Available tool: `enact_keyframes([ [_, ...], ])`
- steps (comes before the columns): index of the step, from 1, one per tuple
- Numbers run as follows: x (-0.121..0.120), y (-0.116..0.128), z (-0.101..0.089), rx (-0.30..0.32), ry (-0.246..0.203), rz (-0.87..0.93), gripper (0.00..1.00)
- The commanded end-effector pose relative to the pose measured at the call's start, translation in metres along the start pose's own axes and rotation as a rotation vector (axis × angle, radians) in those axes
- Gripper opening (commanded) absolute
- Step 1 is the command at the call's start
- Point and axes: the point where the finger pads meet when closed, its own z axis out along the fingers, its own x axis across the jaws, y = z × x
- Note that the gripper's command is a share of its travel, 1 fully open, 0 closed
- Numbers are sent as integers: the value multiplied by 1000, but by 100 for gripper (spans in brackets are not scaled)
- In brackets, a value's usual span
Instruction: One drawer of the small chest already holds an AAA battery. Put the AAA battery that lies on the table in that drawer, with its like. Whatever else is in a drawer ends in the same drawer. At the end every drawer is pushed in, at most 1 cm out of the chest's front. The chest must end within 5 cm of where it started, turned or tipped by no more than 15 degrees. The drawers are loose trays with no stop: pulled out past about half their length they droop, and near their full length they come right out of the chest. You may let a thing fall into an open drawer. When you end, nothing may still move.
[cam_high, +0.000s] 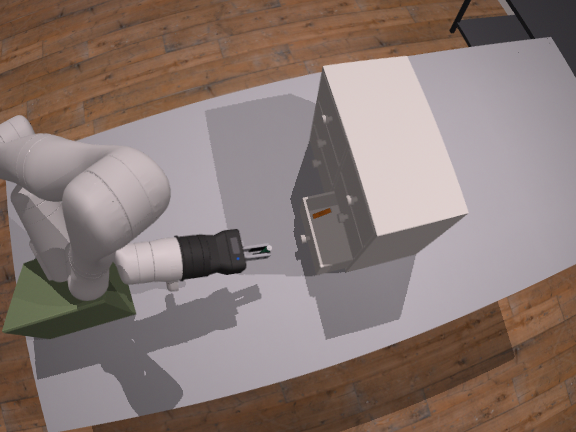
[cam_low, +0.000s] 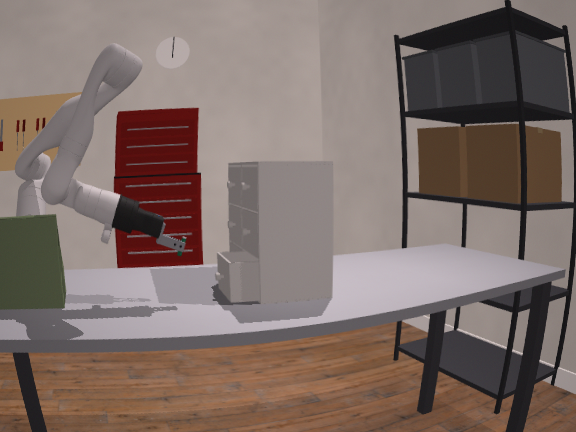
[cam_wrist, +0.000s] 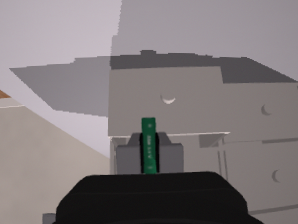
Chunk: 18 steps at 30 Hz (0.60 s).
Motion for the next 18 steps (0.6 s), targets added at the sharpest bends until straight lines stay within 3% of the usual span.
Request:
enact_keyframes([
  [1, 1, 3, 3, -2, 3, -5, 24],
  [18, 1, 11, 26, -2, 3, -5, 24],
])
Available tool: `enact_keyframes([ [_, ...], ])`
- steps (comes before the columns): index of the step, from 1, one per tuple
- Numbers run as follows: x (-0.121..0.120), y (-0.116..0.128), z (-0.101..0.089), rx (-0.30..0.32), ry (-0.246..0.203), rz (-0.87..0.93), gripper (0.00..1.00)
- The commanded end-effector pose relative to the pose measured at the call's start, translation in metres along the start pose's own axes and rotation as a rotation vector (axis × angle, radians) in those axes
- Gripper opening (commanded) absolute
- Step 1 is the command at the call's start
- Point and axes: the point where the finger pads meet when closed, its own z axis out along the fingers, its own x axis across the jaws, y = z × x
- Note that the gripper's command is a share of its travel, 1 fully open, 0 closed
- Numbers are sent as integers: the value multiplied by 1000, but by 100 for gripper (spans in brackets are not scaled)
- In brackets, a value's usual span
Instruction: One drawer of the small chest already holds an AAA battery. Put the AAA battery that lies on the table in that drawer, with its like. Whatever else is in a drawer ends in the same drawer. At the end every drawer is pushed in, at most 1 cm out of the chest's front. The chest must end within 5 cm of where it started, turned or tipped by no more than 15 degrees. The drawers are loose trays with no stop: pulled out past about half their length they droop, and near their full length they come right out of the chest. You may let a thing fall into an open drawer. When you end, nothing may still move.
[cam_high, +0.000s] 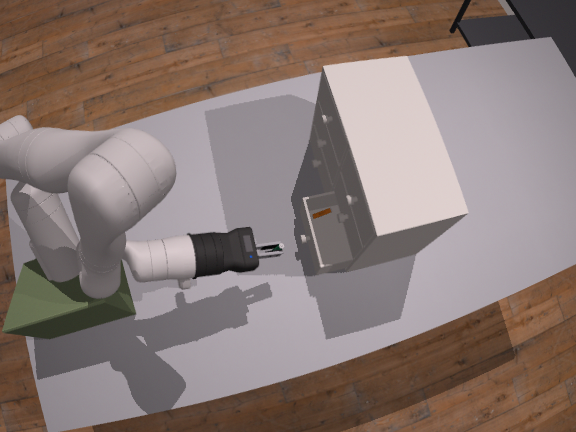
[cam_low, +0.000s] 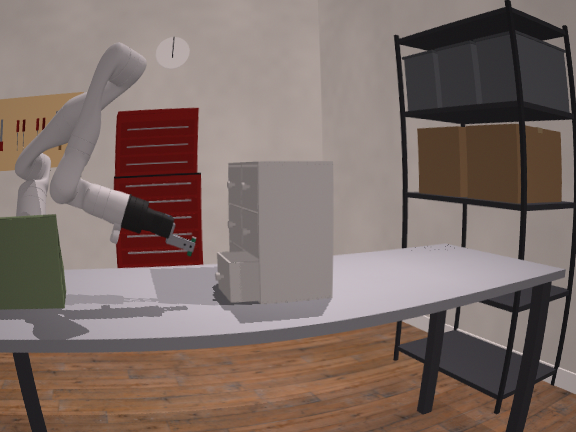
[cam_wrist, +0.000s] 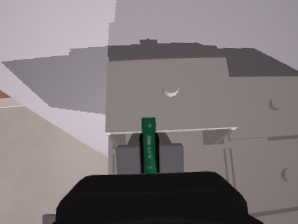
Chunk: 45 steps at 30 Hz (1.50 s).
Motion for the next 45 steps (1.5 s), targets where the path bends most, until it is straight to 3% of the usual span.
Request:
enact_keyframes([
  [1, 2, 5, 6, -3, 6, -10, 24],
  [24, 2, 23, 56, -3, 6, -10, 24],
  [45, 3, 35, 90, -3, 6, -10, 24],
])
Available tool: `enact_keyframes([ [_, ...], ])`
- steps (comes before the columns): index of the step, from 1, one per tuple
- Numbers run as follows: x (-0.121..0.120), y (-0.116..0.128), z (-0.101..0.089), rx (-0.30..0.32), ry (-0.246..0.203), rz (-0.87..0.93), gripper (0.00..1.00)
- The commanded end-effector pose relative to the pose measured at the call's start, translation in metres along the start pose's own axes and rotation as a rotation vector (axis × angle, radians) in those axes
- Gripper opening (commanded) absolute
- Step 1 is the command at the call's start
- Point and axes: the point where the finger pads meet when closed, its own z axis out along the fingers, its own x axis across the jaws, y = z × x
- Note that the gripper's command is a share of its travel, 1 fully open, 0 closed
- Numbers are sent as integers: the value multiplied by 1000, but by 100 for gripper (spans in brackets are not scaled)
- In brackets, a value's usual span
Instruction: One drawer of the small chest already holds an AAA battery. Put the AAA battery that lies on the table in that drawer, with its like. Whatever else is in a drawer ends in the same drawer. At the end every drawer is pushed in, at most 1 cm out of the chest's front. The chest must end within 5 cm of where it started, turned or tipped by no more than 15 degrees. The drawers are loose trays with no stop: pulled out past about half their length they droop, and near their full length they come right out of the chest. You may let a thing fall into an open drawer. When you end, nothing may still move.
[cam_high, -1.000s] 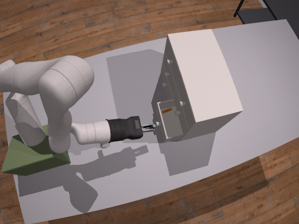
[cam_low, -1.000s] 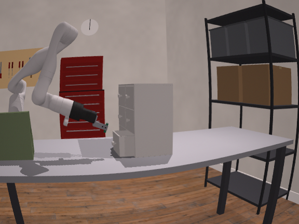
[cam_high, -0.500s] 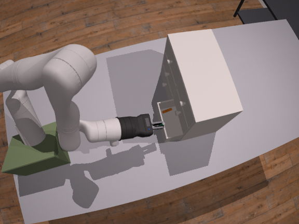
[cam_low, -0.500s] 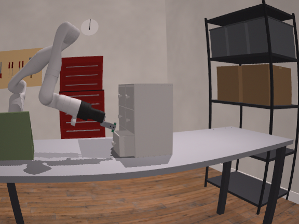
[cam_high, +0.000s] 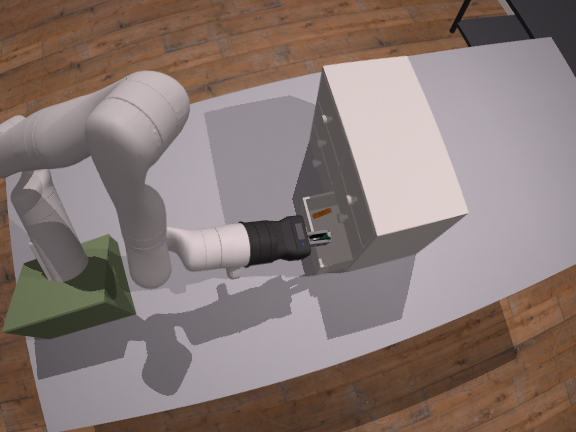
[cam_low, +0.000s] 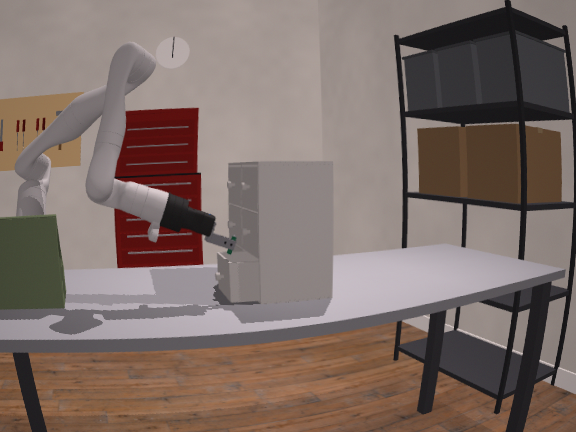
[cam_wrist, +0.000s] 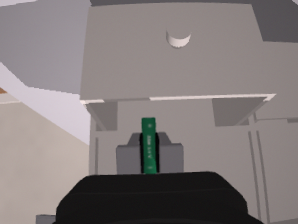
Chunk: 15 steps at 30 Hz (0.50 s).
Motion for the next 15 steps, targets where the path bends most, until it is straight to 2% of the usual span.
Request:
enact_keyframes([
  [1, 1, 3, 4, -3, 2, -5, 24],
  [15, 1, 7, 13, -3, 2, -5, 24],
])
